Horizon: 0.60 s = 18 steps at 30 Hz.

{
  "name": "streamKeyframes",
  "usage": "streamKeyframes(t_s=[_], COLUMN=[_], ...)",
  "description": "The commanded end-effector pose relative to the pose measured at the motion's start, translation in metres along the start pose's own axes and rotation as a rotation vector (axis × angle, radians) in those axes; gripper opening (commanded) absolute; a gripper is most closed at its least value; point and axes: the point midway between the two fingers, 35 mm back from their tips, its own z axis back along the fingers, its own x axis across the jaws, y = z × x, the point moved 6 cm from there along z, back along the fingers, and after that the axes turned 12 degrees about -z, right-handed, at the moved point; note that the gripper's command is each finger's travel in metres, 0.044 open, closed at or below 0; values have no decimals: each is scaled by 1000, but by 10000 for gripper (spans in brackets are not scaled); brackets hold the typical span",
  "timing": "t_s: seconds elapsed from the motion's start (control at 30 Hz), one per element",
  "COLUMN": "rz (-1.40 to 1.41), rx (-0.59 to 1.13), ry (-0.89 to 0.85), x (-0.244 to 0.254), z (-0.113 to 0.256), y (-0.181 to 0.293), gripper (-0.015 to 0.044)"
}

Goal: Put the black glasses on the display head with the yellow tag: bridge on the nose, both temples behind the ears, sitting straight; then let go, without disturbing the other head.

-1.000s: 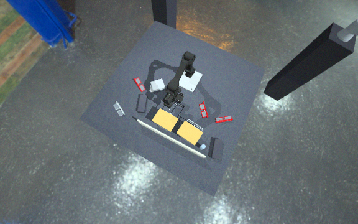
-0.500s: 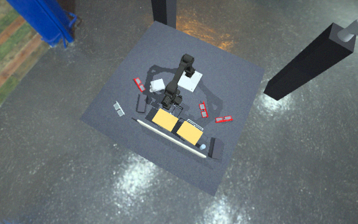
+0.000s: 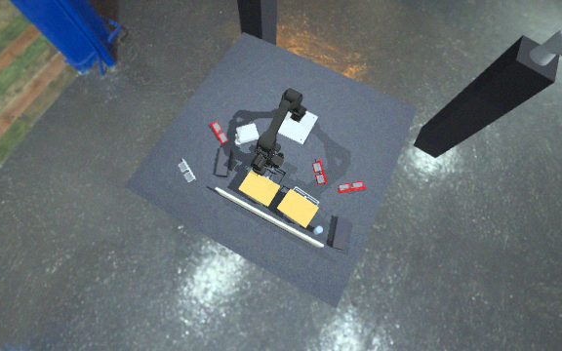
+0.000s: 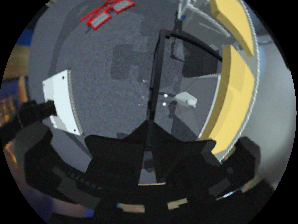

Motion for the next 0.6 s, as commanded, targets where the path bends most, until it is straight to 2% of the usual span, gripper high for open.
streamKeyframes(t_s=[0.0,0.57], rz=[1,1], rx=[-4,-4], ry=[-2,0], x=[-8,-30], z=[-1,-2], y=[-2,-7], gripper=[0,0])
